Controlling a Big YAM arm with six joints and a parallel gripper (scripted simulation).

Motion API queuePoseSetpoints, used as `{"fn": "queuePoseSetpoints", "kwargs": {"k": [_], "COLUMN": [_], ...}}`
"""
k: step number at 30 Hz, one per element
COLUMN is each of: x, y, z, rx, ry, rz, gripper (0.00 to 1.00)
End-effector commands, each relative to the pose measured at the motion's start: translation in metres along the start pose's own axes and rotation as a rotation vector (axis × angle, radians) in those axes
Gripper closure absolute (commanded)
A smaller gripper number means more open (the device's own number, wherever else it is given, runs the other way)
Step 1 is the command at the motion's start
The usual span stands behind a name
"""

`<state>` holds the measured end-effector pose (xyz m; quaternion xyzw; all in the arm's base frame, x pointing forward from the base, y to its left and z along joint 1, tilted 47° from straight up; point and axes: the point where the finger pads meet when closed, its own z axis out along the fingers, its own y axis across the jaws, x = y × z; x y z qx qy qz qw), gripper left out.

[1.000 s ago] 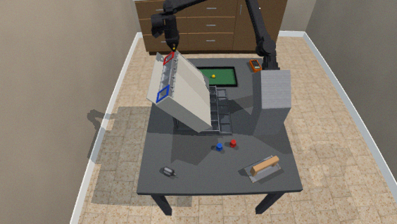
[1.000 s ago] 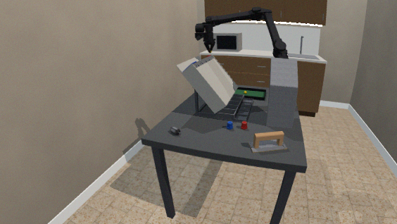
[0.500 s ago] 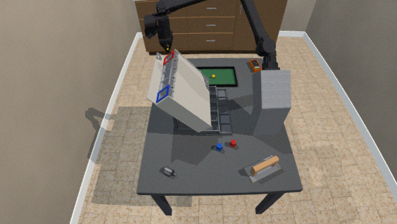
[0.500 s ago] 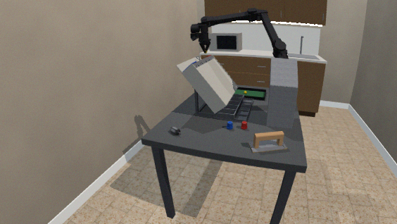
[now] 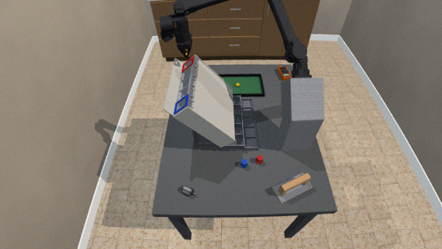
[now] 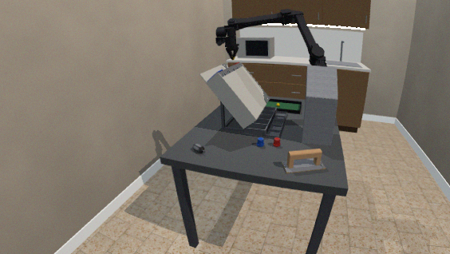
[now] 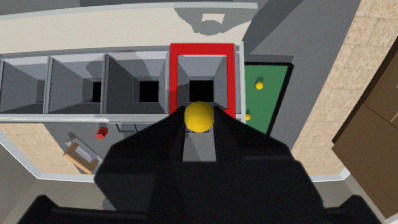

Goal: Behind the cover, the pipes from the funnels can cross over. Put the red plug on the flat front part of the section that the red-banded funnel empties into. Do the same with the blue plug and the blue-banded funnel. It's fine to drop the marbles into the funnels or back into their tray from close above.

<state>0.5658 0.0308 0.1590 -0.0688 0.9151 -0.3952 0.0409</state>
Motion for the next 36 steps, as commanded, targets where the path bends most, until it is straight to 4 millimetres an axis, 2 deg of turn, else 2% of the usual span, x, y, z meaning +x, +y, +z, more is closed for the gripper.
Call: {"fn": "queuePoseSetpoints", "kwargs": {"k": [1, 18, 21, 25, 27, 32, 34, 36], "x": [-0.012, -0.012, -0.011, -0.017, -0.004, -0.003, -0.003, -0.011], "y": [-0.016, -0.016, -0.020, -0.015, -0.008, -0.006, -0.010, -0.010], "z": [-0.011, -0.011, -0.005, -0.005, 0.014, 0.030, 0.029, 0.014], "rx": [-0.001, -0.001, -0.001, -0.003, 0.002, 0.003, 0.002, -0.001], "ry": [-0.018, -0.018, -0.010, -0.030, 0.005, 0.013, 0.006, -0.029], "rz": [0.021, 0.021, 0.023, 0.033, 0.007, -0.003, 0.005, 0.011], "gripper": [1.00, 1.00, 1.00, 1.00, 1.00, 1.00, 1.00, 1.00]}}
